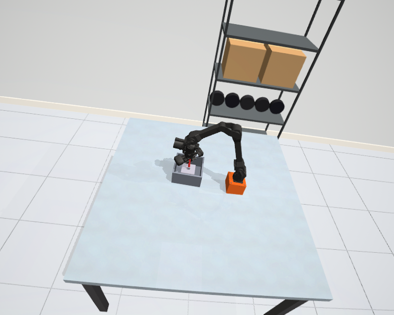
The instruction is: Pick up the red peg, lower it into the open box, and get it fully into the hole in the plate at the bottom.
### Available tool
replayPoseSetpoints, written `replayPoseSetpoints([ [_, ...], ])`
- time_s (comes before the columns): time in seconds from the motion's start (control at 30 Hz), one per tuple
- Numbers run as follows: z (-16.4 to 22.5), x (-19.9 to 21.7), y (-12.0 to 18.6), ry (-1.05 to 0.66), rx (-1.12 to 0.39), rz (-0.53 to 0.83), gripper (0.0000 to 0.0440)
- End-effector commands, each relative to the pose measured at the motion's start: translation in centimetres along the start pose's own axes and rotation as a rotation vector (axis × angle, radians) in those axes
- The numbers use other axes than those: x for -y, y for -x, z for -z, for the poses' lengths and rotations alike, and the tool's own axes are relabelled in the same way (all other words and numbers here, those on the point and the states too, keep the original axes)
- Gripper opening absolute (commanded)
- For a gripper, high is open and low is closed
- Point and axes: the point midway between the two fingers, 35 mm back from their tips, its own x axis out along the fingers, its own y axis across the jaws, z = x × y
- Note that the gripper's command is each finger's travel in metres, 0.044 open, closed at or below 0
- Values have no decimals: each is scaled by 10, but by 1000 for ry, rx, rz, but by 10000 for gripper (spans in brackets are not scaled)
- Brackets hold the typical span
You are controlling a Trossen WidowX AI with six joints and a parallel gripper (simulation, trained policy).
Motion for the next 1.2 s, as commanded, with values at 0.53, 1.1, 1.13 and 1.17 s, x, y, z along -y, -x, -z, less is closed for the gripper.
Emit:
replayPoseSetpoints([
  [0.53,-25,-32,-33,66,-136,-108,404],
  [1.1,-50,-72,-11,74,-124,-260,440],
  [1.13,-50,-72,-11,74,-124,-260,440],
  [1.17,-50,-72,-11,74,-124,-260,440],
])
